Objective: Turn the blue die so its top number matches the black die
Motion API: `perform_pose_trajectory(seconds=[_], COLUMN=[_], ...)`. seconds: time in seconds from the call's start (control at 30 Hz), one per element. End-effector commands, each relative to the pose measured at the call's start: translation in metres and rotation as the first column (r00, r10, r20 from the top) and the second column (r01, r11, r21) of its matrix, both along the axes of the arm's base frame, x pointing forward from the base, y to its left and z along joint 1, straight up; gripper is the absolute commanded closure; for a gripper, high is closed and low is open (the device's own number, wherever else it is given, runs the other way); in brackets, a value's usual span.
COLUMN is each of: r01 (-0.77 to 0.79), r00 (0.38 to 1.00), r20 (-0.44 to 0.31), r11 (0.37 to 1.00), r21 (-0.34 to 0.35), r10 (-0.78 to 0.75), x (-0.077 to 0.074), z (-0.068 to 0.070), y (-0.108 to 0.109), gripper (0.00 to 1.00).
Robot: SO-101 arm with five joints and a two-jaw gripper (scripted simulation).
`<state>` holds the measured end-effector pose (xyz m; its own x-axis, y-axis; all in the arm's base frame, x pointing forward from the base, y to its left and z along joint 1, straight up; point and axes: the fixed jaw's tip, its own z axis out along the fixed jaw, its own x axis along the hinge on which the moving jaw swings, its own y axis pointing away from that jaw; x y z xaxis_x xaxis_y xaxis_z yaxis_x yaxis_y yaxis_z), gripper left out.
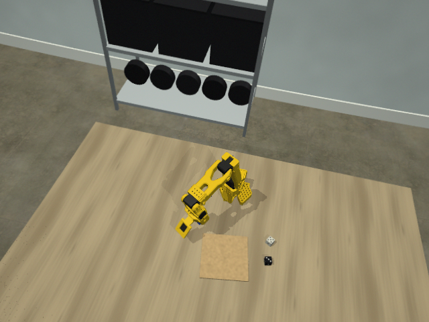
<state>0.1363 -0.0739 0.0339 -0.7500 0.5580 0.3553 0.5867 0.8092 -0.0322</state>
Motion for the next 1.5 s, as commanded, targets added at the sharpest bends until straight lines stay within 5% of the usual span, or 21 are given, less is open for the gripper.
perform_pose_trajectory(seconds=[0.0,0.7,1.47], r01=[0.0,-0.001,0.0], r00=[0.998,0.998,0.998], r20=[0.065,0.055,0.055], r11=[0.999,0.999,1.0], r21=[-0.04,-0.034,-0.03], r10=[0.003,0.003,0.001], x=[0.009,0.01,0.009], z=[0.005,-0.014,-0.015], y=[-0.004,-0.005,-0.006], gripper=[0.72,0.72,0.75])
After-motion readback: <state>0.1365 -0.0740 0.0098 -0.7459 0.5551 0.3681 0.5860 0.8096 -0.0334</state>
